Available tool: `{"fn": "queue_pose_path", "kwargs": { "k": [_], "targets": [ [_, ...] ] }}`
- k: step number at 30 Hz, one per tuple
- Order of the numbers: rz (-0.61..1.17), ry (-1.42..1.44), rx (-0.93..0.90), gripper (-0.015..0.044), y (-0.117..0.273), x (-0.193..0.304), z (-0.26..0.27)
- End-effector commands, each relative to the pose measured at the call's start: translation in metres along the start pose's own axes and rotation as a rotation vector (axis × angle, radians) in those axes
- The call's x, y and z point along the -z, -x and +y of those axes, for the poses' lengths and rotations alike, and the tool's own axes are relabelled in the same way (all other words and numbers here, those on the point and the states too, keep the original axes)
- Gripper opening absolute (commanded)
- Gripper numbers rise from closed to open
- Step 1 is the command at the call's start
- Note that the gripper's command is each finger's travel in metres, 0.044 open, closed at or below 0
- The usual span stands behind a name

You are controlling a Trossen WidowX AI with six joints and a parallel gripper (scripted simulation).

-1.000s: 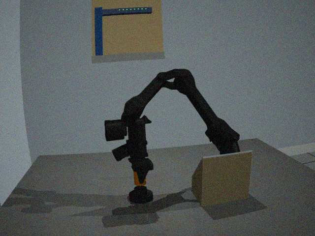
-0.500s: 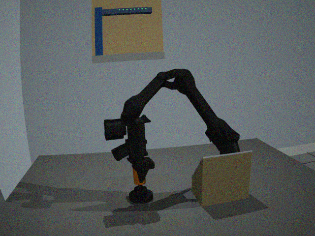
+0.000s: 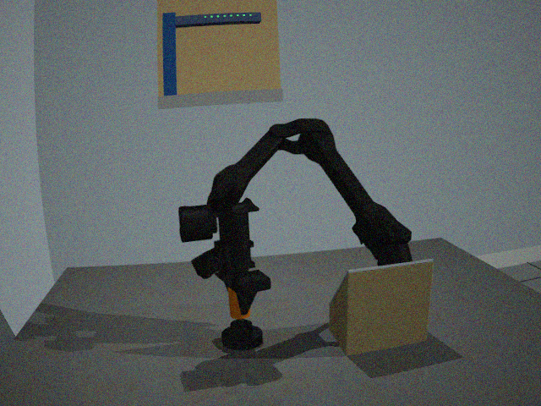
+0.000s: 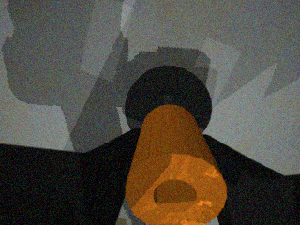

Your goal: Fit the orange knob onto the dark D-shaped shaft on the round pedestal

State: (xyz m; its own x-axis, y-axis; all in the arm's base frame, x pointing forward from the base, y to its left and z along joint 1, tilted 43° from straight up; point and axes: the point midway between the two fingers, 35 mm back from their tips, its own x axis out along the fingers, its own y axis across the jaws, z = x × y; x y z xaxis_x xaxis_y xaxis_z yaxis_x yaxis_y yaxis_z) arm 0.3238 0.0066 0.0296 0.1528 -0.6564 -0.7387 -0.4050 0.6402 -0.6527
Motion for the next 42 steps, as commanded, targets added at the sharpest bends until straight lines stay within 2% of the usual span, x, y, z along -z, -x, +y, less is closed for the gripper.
{"fn": "queue_pose_path", "kwargs": {
  "k": [1, 42],
  "targets": [
    [-0.003, 0.01, 0.001, 0.0, -0.0005, 0.0005, 0.0013],
    [-0.003, 0.01, 0.002, 0.0, -0.0022, -0.0002, -0.0015]
  ]
}}
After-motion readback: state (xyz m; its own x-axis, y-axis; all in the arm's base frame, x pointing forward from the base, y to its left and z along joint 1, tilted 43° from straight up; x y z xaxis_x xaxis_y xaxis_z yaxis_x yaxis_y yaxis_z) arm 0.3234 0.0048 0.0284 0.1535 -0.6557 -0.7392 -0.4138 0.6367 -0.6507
